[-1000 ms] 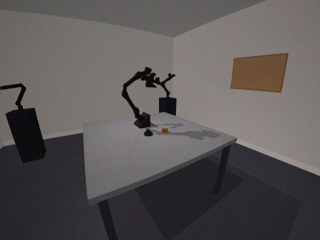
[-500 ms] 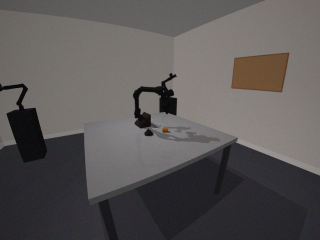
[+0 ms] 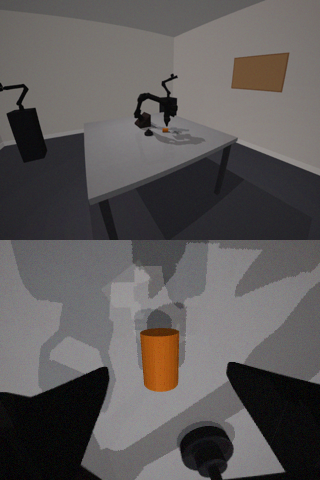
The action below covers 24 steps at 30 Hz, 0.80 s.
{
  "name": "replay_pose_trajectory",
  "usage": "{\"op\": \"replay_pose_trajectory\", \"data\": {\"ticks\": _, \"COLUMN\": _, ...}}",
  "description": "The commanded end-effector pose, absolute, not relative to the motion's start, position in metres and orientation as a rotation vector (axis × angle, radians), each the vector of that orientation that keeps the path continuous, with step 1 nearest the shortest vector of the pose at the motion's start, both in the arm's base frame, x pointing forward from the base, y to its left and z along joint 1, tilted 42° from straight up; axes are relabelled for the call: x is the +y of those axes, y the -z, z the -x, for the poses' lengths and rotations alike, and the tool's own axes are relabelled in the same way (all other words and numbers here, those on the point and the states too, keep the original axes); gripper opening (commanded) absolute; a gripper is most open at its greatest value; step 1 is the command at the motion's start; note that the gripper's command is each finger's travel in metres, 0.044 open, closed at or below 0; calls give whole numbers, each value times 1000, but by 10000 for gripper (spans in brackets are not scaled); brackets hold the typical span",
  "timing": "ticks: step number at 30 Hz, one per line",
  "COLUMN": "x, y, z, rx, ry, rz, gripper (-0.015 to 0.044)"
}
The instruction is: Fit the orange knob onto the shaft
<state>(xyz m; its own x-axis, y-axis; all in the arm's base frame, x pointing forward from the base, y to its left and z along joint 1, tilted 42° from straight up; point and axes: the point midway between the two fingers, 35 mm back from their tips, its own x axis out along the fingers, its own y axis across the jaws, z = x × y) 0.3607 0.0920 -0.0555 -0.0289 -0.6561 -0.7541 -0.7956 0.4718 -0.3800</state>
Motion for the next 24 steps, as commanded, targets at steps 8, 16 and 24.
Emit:
{"op": "replay_pose_trajectory", "data": {"ticks": 8, "x": 79, "y": 75, "z": -359, "rx": 1748, "ry": -189, "rz": 1251, "gripper": 440}}
{"op": "replay_pose_trajectory", "data": {"ticks": 16, "x": 70, "y": 85, "z": -359, "rx": 1748, "ry": -189, "rz": 1251, "gripper": 440}}
{"op": "replay_pose_trajectory", "data": {"ticks": 24, "x": 61, "y": 95, "z": -359, "rx": 1748, "ry": -188, "rz": 1251, "gripper": 440}}
